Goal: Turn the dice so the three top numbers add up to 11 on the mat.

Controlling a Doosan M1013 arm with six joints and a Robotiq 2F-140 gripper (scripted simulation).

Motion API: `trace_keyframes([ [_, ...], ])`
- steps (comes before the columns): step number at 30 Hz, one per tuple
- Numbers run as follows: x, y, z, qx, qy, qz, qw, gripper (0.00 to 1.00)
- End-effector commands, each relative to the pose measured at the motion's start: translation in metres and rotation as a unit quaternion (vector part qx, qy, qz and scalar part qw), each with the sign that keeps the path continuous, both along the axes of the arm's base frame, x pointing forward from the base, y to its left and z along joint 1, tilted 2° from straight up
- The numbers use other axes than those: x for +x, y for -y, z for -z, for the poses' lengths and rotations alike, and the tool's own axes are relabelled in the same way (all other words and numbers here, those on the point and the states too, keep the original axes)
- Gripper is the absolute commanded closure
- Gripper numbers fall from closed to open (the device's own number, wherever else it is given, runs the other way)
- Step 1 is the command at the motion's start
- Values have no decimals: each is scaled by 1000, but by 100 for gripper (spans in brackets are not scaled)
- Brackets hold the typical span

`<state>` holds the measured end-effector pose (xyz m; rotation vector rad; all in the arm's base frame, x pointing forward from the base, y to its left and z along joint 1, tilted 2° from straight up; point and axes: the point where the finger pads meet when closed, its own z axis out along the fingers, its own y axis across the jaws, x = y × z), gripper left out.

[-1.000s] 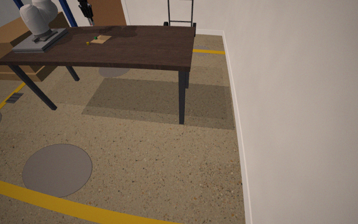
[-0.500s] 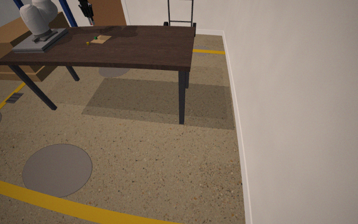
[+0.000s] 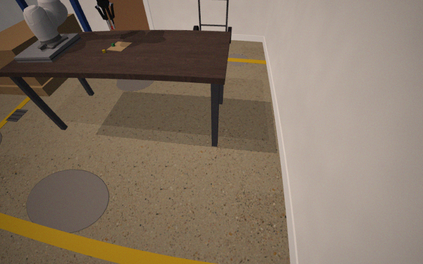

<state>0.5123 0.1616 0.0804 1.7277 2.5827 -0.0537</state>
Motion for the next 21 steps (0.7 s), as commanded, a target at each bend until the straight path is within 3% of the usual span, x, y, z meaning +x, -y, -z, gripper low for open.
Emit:
trace_keyframes([
  [1, 7, -5, 1, 5, -6, -86, 996, 91],
  [6, 15, -11, 2, 5, -10, -168, 986, 91],
  [9, 15, -11, 2, 5, -10, -173, 985, 91],
  [10, 20, -15, 2, 4, -12, -226, 974, 91],
  [21, 34, -27, 4, 3, -18, -381, 925, 91],
])
